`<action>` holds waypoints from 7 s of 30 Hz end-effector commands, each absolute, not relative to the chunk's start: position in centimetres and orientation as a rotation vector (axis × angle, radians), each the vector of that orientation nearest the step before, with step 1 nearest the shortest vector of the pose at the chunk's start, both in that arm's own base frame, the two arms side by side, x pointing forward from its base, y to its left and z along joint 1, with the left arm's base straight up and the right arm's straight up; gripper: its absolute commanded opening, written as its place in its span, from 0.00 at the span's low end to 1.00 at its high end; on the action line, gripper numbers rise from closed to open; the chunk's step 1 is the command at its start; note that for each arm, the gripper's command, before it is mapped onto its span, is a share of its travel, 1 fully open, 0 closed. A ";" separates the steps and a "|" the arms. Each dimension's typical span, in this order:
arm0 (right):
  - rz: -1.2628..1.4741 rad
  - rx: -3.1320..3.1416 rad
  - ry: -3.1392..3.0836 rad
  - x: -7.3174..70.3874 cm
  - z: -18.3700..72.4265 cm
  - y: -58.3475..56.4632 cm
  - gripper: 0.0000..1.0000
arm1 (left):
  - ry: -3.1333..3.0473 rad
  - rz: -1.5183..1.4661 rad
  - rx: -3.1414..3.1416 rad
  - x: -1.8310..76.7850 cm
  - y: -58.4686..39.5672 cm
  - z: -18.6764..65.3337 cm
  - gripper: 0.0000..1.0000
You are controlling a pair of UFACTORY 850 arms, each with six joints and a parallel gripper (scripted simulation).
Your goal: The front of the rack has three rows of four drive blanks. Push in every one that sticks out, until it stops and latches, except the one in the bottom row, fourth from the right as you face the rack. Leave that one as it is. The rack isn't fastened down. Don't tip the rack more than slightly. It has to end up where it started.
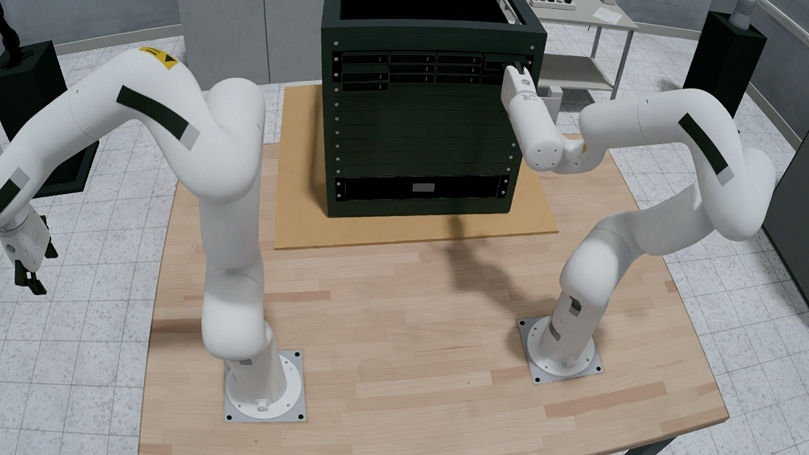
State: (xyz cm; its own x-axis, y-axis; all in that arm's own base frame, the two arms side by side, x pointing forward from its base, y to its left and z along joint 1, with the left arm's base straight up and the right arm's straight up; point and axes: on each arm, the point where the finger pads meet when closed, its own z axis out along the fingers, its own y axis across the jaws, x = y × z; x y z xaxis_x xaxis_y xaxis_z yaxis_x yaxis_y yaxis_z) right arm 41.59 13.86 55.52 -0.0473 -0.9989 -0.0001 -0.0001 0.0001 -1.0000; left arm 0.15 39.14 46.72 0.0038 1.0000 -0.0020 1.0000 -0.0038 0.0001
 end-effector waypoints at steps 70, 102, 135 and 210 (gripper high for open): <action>-1.244 -1.185 1.243 43.6 55.6 13.8 0.00 | 2.217 0.000 2.226 0.1 39.2 46.8 1.00; -1.244 -1.185 1.244 37.6 55.6 14.1 0.00 | 2.217 0.000 2.226 0.1 39.2 46.8 1.00; -1.244 -1.185 1.244 34.2 55.6 14.2 0.00 | 2.217 0.000 2.226 0.1 39.2 46.8 1.00; -1.243 -1.185 1.244 35.4 53.8 40.6 0.00 | 2.217 0.000 2.226 0.1 39.2 46.8 1.00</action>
State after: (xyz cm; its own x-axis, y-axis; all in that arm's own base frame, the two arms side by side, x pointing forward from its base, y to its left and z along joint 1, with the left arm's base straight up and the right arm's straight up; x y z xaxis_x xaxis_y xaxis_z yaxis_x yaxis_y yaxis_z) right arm 35.07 38.25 53.71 -0.0428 -0.9991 0.0005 -0.0005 -0.0005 -1.0000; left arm 0.15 39.14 46.72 0.0038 1.0000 -0.0020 1.0000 -0.0038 0.0001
